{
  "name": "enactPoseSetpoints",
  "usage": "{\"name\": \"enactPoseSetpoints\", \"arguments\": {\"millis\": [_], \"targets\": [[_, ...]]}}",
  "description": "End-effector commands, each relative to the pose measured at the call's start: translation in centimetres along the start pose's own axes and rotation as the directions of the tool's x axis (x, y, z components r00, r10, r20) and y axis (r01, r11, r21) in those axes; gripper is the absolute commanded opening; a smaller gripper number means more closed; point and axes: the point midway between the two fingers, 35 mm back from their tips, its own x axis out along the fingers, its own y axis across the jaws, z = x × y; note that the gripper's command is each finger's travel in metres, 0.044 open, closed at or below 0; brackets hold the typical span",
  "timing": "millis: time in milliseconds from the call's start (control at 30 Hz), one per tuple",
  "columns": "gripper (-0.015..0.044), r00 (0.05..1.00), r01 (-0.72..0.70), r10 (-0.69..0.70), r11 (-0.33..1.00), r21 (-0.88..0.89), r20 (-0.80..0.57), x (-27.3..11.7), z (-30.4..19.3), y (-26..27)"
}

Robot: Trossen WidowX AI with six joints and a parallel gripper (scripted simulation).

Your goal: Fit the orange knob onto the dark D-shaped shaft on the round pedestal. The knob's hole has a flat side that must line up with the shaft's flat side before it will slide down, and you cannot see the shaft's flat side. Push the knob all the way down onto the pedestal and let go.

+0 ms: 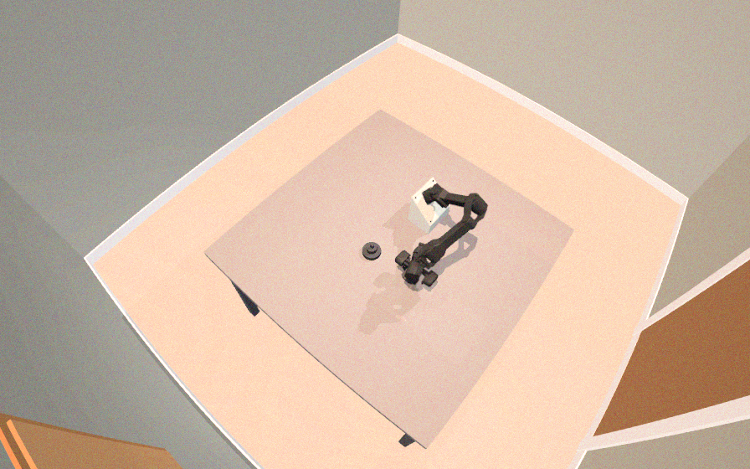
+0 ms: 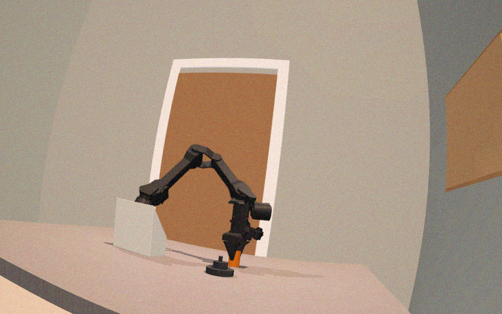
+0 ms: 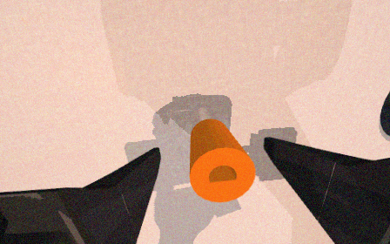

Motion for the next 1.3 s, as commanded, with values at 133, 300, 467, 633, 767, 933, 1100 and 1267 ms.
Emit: {"name": "enactPoseSetpoints", "arguments": {"millis": [133, 300, 467, 633, 767, 933, 1100, 1267], "targets": [[0.0440, 1.000, 0.003, -0.003, 1.000, 0.009, -0.007, 1.5, -0.3, -0.1], [0.0414, 1.000, 0.003, -0.003, 1.000, 0.009, -0.007, 1.9, -0.3, -0.1], [0.0283, 1.000, 0.003, -0.003, 1.000, 0.009, -0.007, 1.9, -0.3, -0.1], [0.0171, 1.000, 0.003, -0.003, 1.000, 0.009, -0.007, 1.9, -0.3, -0.1], [0.0144, 1.000, 0.003, -0.003, 1.000, 0.009, -0.007, 1.9, -0.3, -0.1], [0.0032, 1.000, 0.006, -0.006, 1.000, 0.008, -0.007, 0.8, -0.2, -0.2], [0.0000, 1.000, 0.014, -0.014, 1.000, 0.008, -0.007, -2.9, 0.1, -0.5], [0.0000, 1.000, 0.016, -0.016, 1.000, 0.008, -0.008, -6.6, -0.2, -0.7]]}}
